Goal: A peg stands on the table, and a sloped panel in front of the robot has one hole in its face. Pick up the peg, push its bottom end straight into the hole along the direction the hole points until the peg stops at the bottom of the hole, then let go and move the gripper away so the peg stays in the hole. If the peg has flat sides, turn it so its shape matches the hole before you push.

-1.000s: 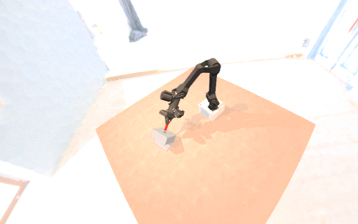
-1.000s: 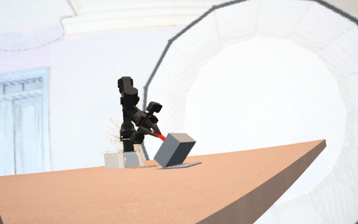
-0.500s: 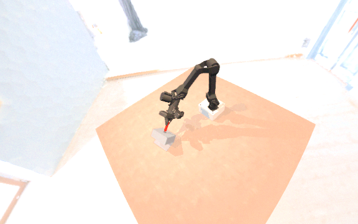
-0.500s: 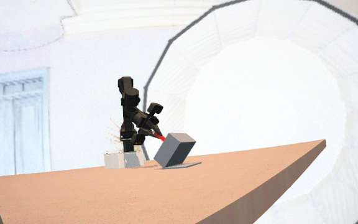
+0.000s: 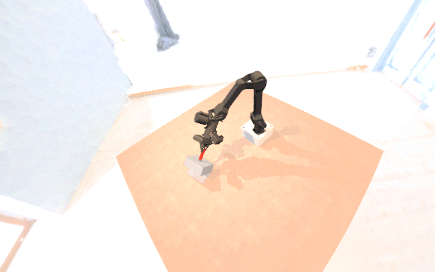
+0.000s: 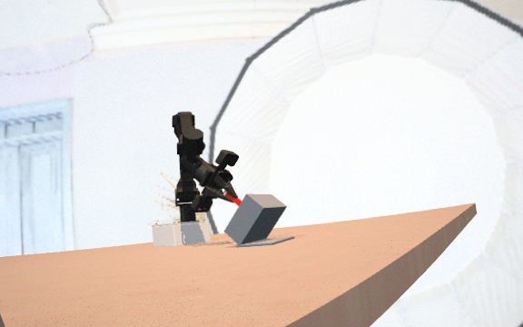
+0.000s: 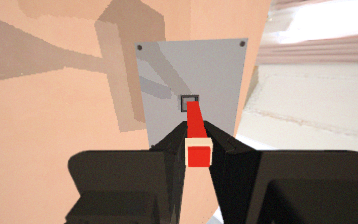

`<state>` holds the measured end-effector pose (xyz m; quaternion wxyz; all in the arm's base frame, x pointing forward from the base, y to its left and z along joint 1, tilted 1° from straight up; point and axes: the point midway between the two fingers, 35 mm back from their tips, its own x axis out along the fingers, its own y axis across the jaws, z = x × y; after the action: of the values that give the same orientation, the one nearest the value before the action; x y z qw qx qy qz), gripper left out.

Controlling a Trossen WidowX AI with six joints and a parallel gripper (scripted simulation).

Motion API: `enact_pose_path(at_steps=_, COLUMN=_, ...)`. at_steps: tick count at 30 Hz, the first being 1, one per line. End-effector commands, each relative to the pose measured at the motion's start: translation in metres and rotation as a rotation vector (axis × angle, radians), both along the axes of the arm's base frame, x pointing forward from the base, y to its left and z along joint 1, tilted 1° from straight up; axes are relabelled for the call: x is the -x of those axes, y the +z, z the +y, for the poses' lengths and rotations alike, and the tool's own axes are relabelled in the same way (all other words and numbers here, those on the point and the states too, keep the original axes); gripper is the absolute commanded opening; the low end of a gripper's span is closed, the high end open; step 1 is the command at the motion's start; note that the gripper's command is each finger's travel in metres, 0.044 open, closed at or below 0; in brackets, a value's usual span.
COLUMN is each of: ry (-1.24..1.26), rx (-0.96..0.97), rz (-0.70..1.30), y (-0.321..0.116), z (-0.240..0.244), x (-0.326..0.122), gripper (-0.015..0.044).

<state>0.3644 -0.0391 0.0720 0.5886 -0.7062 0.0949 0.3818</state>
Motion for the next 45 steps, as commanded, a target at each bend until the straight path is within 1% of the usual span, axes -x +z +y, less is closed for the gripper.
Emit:
enact_pose_path(at_steps=1, ry=-0.002, rx=-0.001, rz=0.004, y=-0.003, z=0.000, x=0.000, gripper=0.0000)
enact_pose_path(at_steps=45, ry=-0.002, rx=-0.002, rz=0.003, y=-0.016, z=0.005, x=-0.014, gripper=0.0000)
